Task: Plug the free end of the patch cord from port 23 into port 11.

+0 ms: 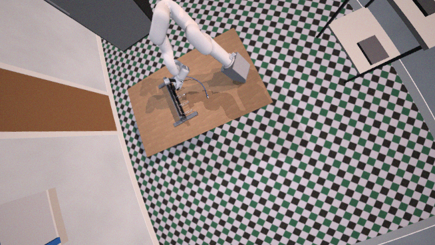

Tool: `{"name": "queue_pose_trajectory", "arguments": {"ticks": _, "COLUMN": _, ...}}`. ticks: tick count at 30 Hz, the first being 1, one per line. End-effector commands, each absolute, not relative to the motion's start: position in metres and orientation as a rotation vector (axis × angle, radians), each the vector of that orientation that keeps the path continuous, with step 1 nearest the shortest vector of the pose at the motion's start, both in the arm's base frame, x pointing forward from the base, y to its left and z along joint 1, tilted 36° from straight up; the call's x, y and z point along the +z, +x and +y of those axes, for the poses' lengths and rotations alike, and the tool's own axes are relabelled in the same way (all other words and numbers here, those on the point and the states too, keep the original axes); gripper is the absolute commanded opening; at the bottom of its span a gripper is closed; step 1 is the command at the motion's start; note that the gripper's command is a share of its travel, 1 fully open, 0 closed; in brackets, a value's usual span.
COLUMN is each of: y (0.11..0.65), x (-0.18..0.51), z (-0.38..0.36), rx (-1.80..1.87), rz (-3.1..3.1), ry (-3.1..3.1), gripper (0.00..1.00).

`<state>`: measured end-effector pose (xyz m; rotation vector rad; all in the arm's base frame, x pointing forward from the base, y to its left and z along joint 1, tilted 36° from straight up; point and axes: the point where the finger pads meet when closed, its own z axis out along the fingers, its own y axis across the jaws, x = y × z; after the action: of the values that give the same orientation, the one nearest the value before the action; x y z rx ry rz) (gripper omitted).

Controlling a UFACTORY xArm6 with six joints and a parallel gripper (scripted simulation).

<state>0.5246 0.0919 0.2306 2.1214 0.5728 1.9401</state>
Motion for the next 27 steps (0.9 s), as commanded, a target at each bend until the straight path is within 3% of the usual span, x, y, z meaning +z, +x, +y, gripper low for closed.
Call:
{"name": "queue_pose_trajectory", "arguments": {"ticks": 1, "y": 0.525, "x": 0.232, "z": 0.092, "rx": 1.943, "rz": 0.573, "ry": 2.119, "gripper": 0.0}}
{"name": "queue_pose_trajectory", "arguments": {"ticks": 13, "y": 0.515, "x": 0.233, "z": 0.091, "rx": 1.943, "rz": 0.573, "ry": 2.119, "gripper": 0.0}}
{"name": "queue_pose_trajectory", "arguments": {"ticks": 27, "y": 0.433, "x": 0.242, "z": 0.082, "rx": 1.943, "rz": 0.573, "ry": 2.119, "gripper": 0.0}}
